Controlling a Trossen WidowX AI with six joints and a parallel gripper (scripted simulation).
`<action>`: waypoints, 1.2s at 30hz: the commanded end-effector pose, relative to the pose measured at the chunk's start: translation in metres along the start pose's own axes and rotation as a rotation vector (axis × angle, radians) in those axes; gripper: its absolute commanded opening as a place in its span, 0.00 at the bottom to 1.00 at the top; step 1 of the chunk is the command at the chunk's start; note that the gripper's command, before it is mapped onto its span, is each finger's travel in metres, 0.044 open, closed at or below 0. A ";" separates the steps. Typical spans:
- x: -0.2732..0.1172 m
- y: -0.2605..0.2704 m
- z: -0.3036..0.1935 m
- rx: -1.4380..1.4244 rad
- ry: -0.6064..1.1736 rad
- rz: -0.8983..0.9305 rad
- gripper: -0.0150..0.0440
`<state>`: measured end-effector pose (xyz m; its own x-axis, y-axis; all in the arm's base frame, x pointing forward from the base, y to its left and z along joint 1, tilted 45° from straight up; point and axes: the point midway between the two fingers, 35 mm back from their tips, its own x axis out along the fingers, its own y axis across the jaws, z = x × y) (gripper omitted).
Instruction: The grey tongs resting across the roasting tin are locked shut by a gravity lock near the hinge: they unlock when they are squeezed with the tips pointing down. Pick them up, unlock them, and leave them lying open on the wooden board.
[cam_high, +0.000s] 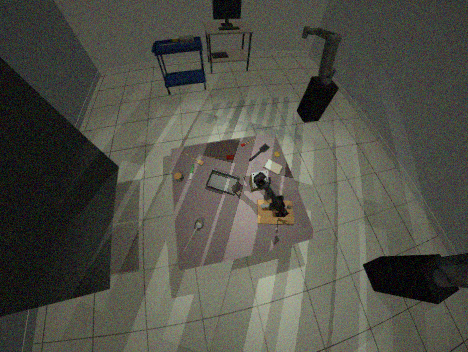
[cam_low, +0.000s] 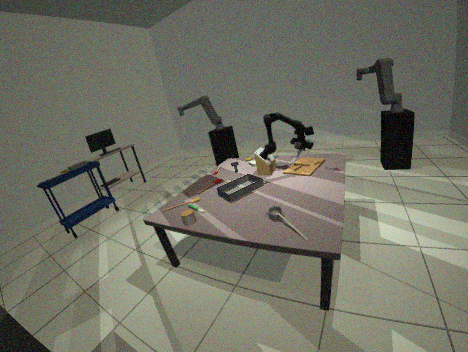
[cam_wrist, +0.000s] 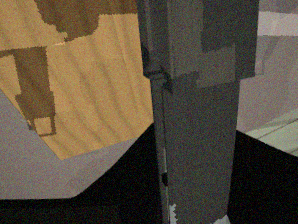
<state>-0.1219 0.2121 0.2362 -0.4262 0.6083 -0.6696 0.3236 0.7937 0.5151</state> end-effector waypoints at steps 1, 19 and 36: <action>0.003 0.001 -0.001 0.001 -0.062 0.011 0.00; 0.014 0.004 -0.007 -0.059 -0.331 0.120 0.00; 0.015 0.006 -0.016 -0.106 -0.409 0.197 0.00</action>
<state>-0.1400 0.2256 0.2368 0.0046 0.7119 -0.7023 0.2643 0.6764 0.6874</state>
